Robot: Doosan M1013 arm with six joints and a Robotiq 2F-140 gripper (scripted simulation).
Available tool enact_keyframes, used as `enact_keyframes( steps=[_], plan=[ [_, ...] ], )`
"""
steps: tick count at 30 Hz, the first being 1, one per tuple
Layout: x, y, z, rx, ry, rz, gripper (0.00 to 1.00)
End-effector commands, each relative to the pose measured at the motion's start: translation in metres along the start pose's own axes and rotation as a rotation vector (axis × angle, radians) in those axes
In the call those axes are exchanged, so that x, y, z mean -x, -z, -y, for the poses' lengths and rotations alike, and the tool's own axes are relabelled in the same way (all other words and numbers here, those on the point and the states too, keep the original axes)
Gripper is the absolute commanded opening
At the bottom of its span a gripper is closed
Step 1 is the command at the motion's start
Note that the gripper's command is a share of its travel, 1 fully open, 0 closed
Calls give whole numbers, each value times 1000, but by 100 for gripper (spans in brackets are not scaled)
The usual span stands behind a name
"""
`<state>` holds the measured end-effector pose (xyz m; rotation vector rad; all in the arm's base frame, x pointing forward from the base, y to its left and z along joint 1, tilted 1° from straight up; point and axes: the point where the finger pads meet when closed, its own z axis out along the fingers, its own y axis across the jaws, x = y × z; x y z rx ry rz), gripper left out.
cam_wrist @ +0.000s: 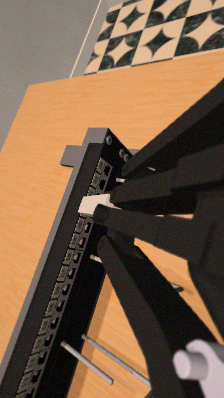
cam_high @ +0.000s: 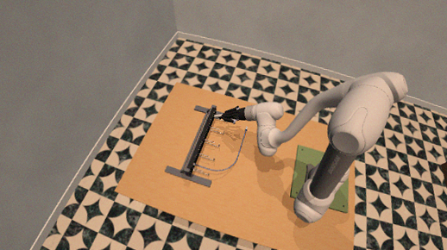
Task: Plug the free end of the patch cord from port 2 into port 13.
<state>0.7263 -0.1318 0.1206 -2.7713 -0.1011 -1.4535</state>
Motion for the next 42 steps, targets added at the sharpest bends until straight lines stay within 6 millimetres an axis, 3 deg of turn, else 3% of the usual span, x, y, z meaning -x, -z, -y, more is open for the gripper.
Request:
enact_keyframes(
  steps=[1, 8, 14, 16, 22, 27, 38, 42],
  plan=[
    [0, 0, 0, 0, 0, 0, 0],
    [0, 13, 0, 0, 0, 0, 0],
    [0, 55, 0, 0, 0, 0, 0],
    [0, 55, 0, 0, 0, 0, 0],
    [0, 106, 0, 0, 0, 0, 0],
    [0, 133, 0, 0, 0, 0, 0],
    [0, 140, -1, 2, 3, 0, 0],
    [-2, 138, -9, 26, 35, 3, 0]
  ],
)
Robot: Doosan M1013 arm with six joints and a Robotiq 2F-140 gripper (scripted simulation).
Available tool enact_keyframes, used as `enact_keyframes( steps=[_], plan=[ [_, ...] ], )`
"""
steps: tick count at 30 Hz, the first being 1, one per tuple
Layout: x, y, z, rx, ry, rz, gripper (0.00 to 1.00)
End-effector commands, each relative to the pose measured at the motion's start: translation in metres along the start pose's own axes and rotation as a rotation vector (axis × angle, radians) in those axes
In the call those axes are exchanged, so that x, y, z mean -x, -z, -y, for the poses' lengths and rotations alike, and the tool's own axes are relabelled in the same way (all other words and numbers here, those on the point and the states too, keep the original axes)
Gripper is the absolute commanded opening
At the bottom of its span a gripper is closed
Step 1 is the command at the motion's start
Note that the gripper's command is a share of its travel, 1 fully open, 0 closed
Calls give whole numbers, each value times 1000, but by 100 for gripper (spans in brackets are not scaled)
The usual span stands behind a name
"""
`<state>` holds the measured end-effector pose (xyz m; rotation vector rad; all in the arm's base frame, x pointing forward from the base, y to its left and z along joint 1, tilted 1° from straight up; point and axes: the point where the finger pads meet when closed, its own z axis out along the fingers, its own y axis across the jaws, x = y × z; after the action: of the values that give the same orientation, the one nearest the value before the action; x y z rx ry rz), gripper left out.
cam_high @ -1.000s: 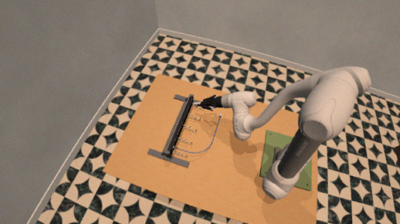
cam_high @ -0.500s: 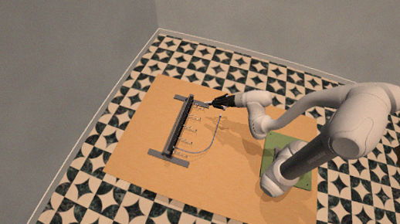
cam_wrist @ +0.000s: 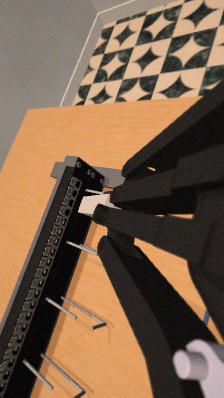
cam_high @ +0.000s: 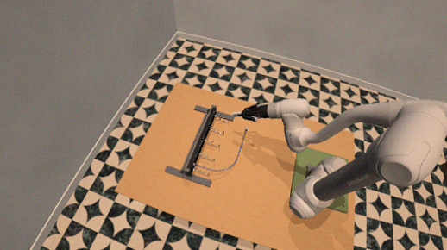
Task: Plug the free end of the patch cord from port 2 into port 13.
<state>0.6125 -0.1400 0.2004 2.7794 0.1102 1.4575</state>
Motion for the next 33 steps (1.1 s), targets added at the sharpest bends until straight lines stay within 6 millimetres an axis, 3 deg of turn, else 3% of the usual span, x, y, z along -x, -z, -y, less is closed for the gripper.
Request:
enact_keyframes(
  steps=[1, 6, 8, 12, 21, 33],
  plan=[
    [-2, -2, -11, 29, 40, 4, 0],
    [-6, -9, -45, 121, 171, 36, 0],
    [-6, -9, -45, 121, 171, 36, 0],
    [-5, -13, -77, 202, 305, 97, 0],
    [10, -15, -125, 290, 540, 272, 0],
    [41, -12, -151, 252, 783, 517, 0]
  ],
)
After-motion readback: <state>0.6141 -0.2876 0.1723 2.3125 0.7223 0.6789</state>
